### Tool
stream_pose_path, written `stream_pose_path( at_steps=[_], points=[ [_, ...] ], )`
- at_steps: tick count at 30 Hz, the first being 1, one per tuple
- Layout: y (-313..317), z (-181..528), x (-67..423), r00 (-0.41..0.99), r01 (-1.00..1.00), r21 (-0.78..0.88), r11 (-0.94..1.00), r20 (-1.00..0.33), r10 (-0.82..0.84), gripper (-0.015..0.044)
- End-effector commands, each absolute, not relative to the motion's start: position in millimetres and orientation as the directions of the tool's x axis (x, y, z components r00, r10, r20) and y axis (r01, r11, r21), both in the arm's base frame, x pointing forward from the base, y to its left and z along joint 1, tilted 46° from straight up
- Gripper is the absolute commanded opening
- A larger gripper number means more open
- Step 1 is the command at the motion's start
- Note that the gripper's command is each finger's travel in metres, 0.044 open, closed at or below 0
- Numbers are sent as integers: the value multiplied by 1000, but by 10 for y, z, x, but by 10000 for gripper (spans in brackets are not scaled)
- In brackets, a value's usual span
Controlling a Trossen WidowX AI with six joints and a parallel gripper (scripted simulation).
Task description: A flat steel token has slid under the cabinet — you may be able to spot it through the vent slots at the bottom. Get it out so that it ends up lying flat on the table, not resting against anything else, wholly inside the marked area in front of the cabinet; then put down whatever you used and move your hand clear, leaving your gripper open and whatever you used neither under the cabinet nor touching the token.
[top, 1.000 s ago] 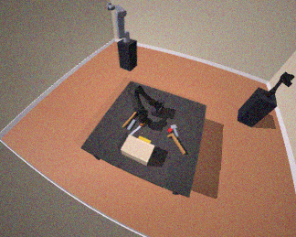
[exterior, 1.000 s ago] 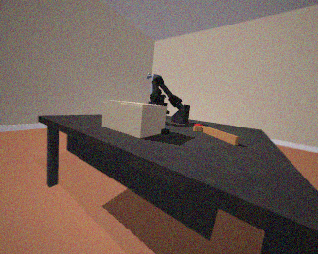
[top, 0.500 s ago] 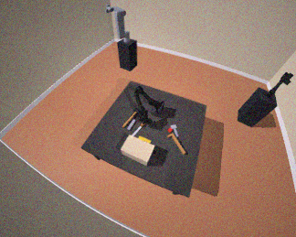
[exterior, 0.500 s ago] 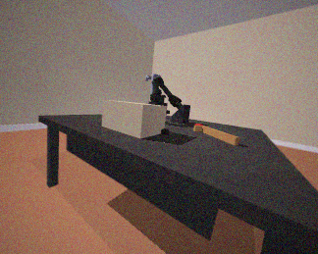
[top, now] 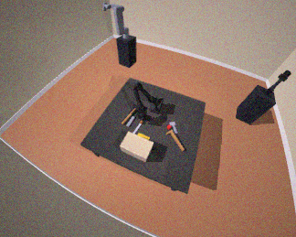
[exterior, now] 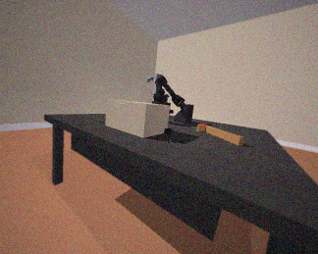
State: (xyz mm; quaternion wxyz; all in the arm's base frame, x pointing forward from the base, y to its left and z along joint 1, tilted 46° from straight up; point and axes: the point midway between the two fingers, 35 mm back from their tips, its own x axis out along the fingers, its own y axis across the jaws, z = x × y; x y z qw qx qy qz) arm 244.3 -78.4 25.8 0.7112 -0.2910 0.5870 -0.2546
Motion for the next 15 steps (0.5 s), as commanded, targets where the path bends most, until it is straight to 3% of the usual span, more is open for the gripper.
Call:
stream_pose_path(
  at_steps=[1,14,15],
  points=[
    [-777,264,2444,185,-15,-716,698,-688,-702,0],
    [-777,263,2442,185,-106,-724,681,-688,-702,0],
    [-778,262,2442,184,-101,-724,682,-687,-702,26]
  ],
)
